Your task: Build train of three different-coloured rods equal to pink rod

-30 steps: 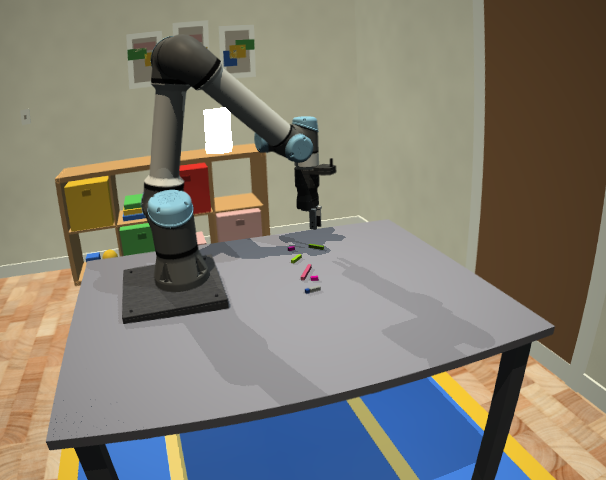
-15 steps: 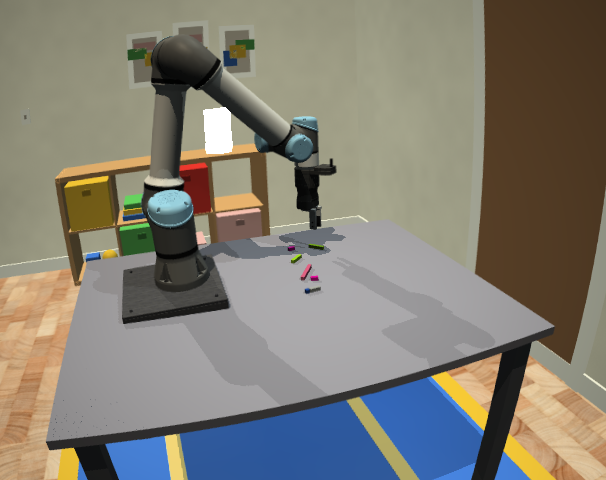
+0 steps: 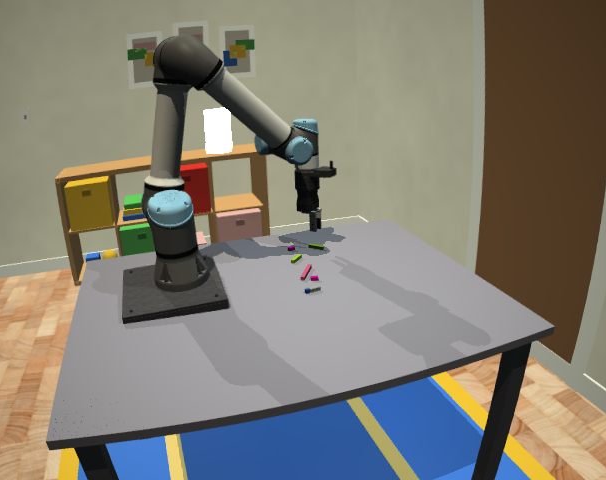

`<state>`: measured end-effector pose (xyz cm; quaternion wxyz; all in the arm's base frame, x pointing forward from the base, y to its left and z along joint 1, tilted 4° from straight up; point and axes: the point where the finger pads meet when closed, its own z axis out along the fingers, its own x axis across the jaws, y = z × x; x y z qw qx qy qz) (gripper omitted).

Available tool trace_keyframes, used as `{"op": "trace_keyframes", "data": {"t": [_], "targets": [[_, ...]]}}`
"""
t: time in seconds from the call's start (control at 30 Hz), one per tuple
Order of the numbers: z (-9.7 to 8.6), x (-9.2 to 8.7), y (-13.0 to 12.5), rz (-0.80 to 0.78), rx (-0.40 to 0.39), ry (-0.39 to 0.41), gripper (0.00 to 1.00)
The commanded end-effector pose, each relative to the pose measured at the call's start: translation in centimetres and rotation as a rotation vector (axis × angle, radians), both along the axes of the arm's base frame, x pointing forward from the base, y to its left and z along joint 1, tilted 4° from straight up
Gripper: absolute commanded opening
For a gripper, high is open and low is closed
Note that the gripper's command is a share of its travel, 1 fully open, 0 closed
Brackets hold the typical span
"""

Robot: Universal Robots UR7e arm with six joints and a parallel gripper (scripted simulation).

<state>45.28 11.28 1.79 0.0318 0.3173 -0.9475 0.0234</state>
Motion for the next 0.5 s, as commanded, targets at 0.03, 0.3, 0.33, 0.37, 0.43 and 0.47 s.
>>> {"op": "trace_keyframes", "data": {"t": [0.03, 0.3, 0.33, 0.37, 0.43, 0.47], "targets": [[-0.6, 0.0, 0.0, 0.0, 0.0, -0.001, 0.54], [-1.6, 0.0, -0.1, 0.0, 0.0, -0.001, 0.54], [-1.7, 0.0, -0.1, 0.0, 0.0, -0.001, 0.54], [-1.9, 0.0, -0.1, 0.0, 0.0, -0.001, 0.54], [-2.2, 0.0, -0.1, 0.0, 0.0, -0.001, 0.54], [-2.4, 0.0, -0.1, 0.0, 0.0, -0.001, 0.54]]}}
